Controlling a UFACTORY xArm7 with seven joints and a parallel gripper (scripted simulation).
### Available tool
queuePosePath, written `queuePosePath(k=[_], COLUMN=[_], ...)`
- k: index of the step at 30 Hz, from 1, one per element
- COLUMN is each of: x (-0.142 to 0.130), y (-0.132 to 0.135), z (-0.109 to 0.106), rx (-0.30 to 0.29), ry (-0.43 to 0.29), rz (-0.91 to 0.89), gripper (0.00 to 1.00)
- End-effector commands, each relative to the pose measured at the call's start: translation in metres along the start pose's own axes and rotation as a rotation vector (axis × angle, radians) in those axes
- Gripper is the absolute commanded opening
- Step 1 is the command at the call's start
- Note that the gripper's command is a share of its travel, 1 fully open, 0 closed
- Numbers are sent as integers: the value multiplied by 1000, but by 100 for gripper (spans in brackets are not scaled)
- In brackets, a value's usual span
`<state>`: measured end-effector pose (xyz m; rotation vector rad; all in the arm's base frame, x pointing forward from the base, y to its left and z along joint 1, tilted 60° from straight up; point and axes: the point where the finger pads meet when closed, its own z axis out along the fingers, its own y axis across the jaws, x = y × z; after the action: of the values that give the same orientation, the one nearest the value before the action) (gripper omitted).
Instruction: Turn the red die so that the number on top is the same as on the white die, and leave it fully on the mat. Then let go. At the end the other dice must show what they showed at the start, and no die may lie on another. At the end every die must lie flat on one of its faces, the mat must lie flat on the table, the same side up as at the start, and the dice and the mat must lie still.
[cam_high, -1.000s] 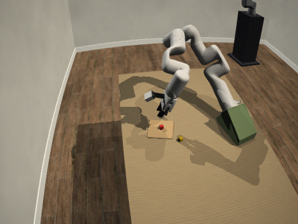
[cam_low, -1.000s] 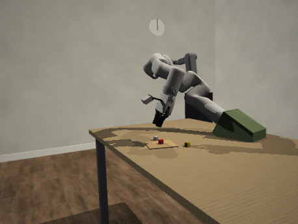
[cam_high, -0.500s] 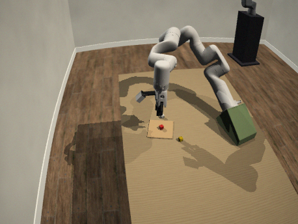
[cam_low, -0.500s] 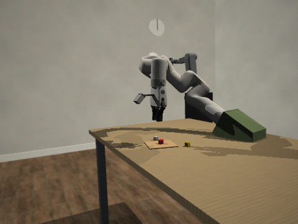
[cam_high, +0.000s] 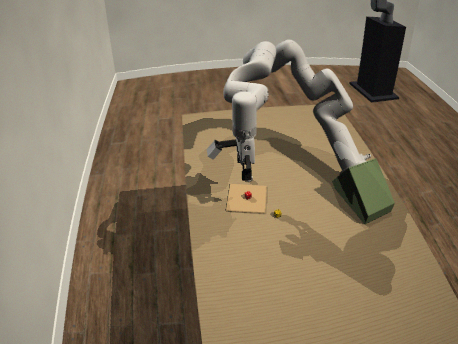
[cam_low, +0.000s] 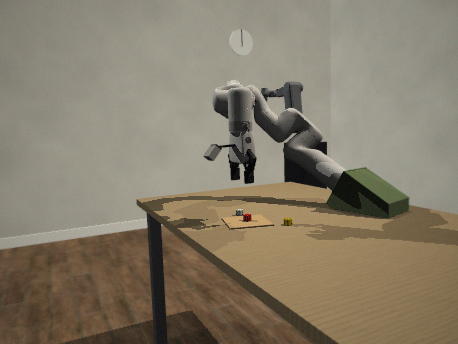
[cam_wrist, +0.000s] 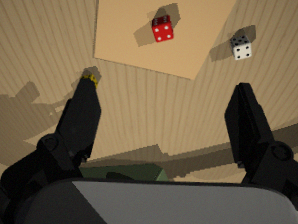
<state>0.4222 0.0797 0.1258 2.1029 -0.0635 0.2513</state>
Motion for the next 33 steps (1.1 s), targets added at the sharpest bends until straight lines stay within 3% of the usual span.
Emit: queuePosePath(k=[1,20,33], x=[1,0,0], y=[-1,-1,-1], z=[-5,-50,-55], rx=[3,3,3], ry=[4,3,3], rz=[0,0,0], gripper=[100,100,100])
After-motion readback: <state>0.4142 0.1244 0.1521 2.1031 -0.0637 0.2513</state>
